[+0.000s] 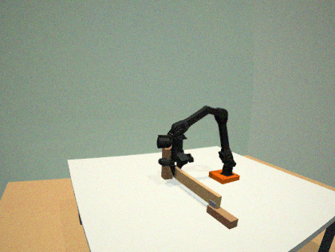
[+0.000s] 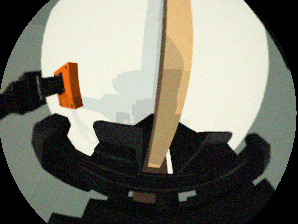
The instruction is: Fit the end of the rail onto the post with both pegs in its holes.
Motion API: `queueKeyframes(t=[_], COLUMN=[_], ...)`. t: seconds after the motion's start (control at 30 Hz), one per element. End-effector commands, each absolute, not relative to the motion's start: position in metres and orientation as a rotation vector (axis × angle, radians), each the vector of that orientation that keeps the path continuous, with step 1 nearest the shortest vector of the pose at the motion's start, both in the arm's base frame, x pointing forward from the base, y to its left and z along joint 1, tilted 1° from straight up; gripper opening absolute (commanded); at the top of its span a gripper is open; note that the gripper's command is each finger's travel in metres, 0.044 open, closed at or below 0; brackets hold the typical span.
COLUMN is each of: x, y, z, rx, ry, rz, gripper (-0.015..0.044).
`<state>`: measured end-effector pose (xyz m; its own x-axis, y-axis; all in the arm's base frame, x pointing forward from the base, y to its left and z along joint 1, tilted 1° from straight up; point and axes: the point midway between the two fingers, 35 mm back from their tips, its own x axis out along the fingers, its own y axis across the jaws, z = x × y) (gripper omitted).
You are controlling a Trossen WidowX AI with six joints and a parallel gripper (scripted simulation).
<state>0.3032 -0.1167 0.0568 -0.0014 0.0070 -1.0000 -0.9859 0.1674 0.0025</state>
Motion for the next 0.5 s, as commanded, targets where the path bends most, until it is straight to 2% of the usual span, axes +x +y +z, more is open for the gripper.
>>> queueKeyframes(t=[0.0, 0.47], x=[0.3053, 0.3061], y=[-0.1159, -0.1145], z=[0.0598, 0.0583], rx=[-1.081, -1.081], ry=[1.279, 1.279], rz=[1.084, 1.084], gripper=[0.0000, 0.0000])
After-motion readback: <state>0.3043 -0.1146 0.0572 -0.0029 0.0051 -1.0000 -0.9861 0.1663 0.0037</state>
